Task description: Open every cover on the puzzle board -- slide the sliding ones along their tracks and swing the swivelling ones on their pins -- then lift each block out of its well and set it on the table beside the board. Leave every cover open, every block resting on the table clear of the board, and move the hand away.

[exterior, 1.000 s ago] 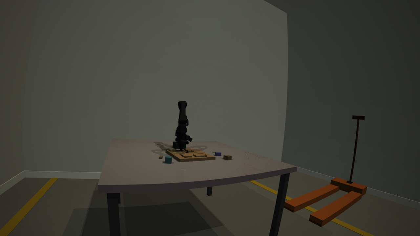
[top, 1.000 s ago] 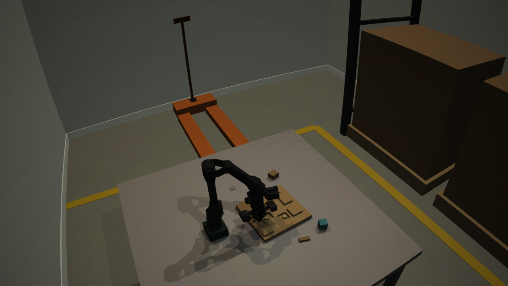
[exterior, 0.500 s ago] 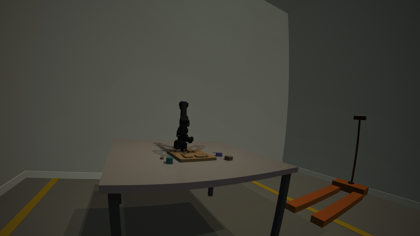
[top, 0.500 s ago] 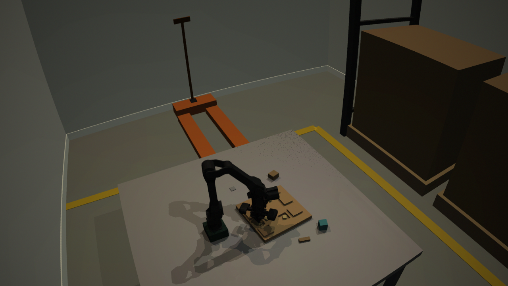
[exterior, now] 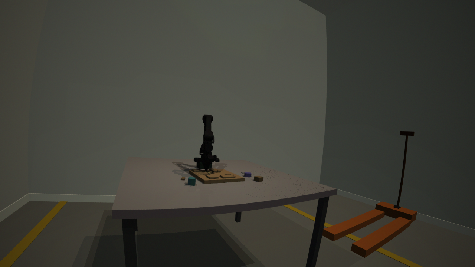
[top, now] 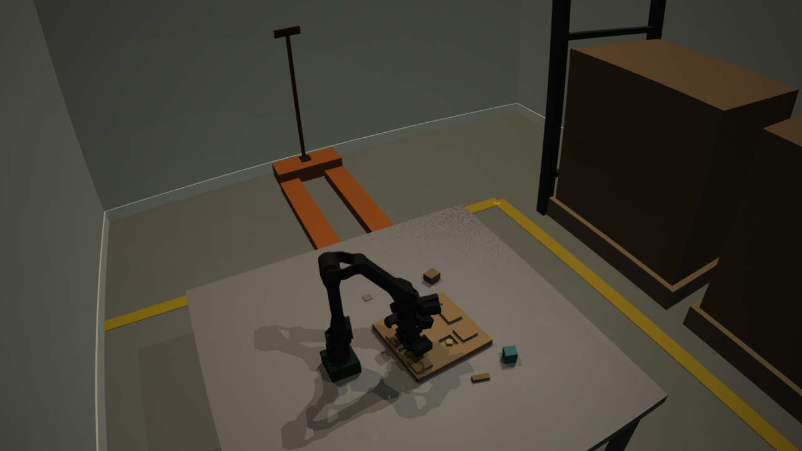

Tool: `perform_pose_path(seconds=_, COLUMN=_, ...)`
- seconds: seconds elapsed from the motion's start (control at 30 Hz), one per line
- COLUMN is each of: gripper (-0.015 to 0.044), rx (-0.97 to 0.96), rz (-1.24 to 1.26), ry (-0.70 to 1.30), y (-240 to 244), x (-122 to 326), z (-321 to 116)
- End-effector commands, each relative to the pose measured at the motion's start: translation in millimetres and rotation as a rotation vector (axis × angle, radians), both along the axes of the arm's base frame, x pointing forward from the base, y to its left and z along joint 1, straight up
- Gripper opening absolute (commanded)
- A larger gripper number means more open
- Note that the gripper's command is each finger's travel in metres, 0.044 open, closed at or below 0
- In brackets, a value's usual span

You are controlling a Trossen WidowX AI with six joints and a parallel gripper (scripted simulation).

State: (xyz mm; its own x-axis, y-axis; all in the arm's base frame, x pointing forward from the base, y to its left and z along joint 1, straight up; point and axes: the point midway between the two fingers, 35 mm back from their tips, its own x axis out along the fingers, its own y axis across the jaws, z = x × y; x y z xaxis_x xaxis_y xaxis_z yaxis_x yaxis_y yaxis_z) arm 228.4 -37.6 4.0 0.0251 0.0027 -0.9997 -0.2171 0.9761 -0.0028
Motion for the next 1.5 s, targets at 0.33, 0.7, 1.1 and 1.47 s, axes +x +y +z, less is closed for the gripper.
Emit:
perform_pose_path(seconds=0.33, gripper=0.0000, rx=-0.010, rz=0.376, ry=0.003, y=-2.2, x=-1.2, z=7.5)
perform_pose_path(seconds=0.7, gripper=0.0052, rx=-0.010, rz=0.644, ry=0.010, y=-1.5, x=-4.6, z=7.6)
perform_pose_path(seconds=1.1, gripper=0.0144, rx=-0.019, rz=0.991, ry=0.006, y=-3.0, x=-2.6, z=34.3)
perform_pose_path(seconds=1.47, gripper=0.0144, rx=-0.029, rz=1.313, ry=0.004, y=-3.7, x=-3.9, z=60.0)
